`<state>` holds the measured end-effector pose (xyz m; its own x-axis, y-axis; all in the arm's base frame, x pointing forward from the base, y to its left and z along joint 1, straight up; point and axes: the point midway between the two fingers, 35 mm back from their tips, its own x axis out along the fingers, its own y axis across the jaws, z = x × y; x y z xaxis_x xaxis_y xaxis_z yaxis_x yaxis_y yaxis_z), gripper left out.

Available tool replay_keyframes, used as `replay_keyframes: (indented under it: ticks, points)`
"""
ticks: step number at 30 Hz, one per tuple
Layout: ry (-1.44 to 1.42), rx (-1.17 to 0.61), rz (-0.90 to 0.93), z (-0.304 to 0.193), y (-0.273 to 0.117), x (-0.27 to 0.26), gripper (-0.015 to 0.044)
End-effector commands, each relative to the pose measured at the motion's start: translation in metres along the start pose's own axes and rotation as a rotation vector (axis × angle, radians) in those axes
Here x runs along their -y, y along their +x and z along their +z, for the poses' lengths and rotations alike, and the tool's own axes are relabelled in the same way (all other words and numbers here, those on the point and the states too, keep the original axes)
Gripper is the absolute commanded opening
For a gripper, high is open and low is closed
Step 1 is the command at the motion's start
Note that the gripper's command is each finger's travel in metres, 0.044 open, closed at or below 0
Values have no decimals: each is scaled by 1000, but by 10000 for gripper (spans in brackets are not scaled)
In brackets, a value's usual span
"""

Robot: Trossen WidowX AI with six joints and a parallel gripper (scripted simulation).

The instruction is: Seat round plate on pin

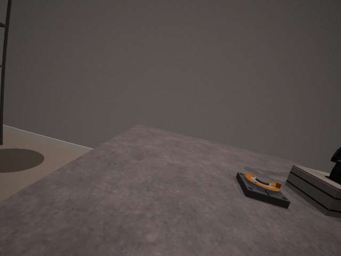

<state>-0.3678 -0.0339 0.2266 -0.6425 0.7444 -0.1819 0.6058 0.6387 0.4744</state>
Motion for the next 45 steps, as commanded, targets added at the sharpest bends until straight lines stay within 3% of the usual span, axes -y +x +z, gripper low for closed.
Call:
replay_keyframes:
  ticks: [1,8,10,15,18,24,26,32,40,45]
  points:
    - [5,-3,-11,0,-2,2,374]
    - [167,-34,-408,11,-103,69,190]
    - [179,-31,-450,14,-115,74,137]
    - [252,33,-750,41,-205,99,6]
    - [269,70,-846,54,-236,102,0]
    - [292,259,-1132,112,-336,93,0]
    - [289,285,-1160,119,-347,89,0]
    - [229,535,-1346,191,-425,44,0]
    - [90,811,-1419,273,-473,-33,0]
    - [-7,941,-1401,317,-481,-82,0]
